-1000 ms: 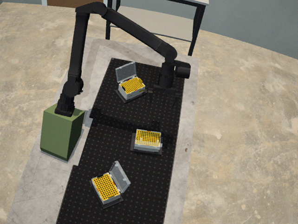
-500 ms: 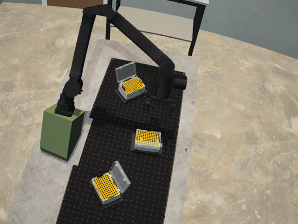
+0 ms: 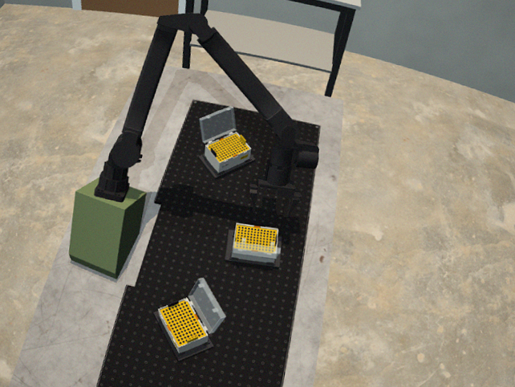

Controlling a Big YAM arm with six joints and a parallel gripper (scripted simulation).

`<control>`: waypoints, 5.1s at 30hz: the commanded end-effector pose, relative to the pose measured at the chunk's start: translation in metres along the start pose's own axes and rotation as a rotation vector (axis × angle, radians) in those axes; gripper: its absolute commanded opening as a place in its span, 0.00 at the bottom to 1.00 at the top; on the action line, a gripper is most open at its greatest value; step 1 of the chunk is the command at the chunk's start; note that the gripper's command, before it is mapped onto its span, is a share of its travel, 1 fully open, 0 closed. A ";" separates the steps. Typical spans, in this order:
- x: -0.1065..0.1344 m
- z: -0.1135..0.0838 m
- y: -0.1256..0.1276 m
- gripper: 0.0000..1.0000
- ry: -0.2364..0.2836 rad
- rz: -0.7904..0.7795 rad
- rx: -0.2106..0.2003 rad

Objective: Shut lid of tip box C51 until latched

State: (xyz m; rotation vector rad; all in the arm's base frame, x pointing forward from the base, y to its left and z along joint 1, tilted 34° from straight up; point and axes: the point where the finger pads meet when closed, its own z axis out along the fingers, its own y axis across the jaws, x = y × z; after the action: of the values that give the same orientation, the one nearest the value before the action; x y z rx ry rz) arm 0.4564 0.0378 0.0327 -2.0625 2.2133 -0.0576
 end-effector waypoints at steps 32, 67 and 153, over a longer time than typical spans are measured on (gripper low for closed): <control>-0.016 0.015 -0.012 1.00 -0.004 0.013 0.030; 0.005 -0.026 -0.022 1.00 -0.008 0.017 0.059; 0.235 -0.053 0.031 1.00 0.008 0.368 -0.143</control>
State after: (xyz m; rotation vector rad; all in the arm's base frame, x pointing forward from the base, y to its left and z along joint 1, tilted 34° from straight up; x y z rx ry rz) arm 0.3937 -0.1824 0.0487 -1.6890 2.6561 0.2092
